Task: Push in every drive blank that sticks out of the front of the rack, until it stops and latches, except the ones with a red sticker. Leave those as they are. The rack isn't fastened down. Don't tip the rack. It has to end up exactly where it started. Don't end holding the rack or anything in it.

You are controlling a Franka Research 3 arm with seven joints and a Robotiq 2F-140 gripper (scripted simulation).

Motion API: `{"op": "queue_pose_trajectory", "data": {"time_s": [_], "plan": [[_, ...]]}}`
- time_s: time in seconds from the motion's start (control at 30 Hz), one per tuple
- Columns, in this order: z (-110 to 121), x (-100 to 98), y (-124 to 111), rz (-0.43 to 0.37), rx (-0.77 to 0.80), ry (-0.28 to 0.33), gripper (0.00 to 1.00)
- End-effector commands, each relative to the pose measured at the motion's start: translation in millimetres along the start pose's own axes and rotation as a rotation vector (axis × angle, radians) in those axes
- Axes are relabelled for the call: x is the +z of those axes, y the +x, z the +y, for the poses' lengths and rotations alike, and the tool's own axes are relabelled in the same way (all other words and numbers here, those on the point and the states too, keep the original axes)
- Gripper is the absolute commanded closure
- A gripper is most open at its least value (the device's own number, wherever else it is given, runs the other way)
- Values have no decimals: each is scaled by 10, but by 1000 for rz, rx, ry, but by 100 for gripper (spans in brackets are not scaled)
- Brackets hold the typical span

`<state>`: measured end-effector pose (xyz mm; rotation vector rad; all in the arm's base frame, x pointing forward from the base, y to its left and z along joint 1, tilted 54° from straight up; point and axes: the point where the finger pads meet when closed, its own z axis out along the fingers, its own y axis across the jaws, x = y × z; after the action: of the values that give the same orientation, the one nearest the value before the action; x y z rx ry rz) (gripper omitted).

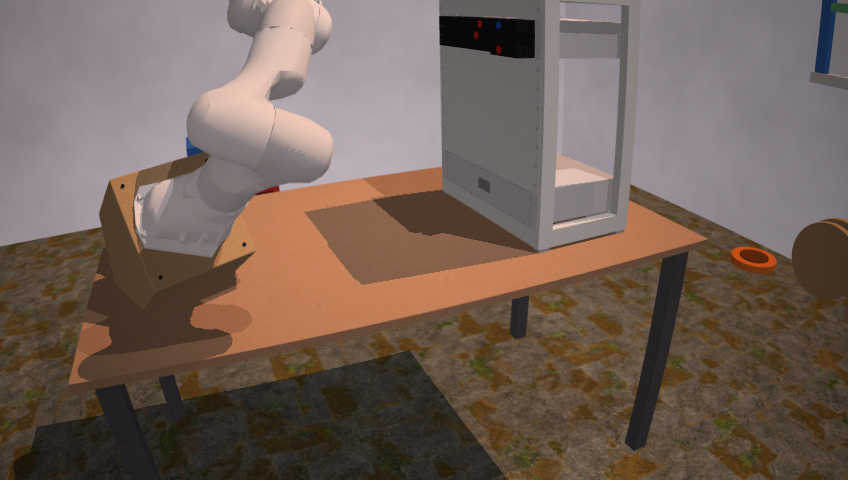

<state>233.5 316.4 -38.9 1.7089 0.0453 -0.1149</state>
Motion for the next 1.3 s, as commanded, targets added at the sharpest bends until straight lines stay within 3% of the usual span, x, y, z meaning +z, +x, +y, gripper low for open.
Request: {"op": "queue_pose_trajectory", "data": {"time_s": [0.0,0.47,0.53,0.6,1.03,1.1,1.27], "plan": [[-95,-35,-26,-8,25,45,0],[-342,-388,-251,-123,45,270,0],[-342,-388,-251,-123,45,270,0],[-369,-469,-295,-146,51,308,0],[-400,-1227,-633,-341,115,582,0],[-400,-1227,-633,-341,115,582,0],[-306,-1624,-770,-439,152,693,0]]}}
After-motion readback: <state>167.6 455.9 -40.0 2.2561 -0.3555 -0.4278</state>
